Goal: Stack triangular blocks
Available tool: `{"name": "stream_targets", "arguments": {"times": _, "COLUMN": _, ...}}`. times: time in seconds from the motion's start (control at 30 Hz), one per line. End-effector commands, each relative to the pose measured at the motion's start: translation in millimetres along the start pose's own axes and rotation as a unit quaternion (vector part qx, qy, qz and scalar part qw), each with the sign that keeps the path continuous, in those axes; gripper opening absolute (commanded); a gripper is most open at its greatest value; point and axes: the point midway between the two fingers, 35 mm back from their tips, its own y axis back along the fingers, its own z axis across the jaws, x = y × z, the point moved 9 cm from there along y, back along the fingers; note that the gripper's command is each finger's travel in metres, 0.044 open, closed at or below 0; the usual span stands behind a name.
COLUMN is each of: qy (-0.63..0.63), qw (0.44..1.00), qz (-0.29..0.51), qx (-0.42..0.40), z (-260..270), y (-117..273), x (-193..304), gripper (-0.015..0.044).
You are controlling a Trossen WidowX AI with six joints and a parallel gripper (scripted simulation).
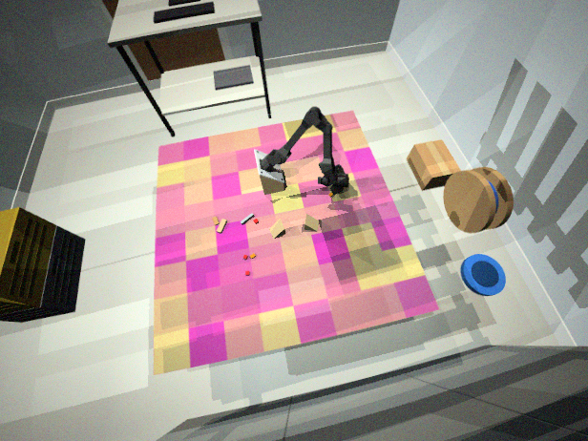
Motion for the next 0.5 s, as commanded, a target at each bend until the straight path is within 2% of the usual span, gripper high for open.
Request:
{"name": "stream_targets", "arguments": {"times": 0.0, "qy": -0.023, "qw": 0.996, "qz": -0.004, "qx": 0.09, "z": -25.1, "y": 51.2, "x": 31.2, "gripper": 0.044}}
{"name": "stream_targets", "arguments": {"times": 0.23, "qy": -0.078, "qw": 0.971, "qz": -0.015, "qx": 0.226, "z": -37.0, "y": 133.3, "x": 90.5, "gripper": 0.044}}
{"name": "stream_targets", "arguments": {"times": 0.47, "qy": -0.118, "qw": 0.93, "qz": -0.044, "qx": 0.346, "z": -14.9, "y": 205.7, "x": 149.9, "gripper": 0.044}}
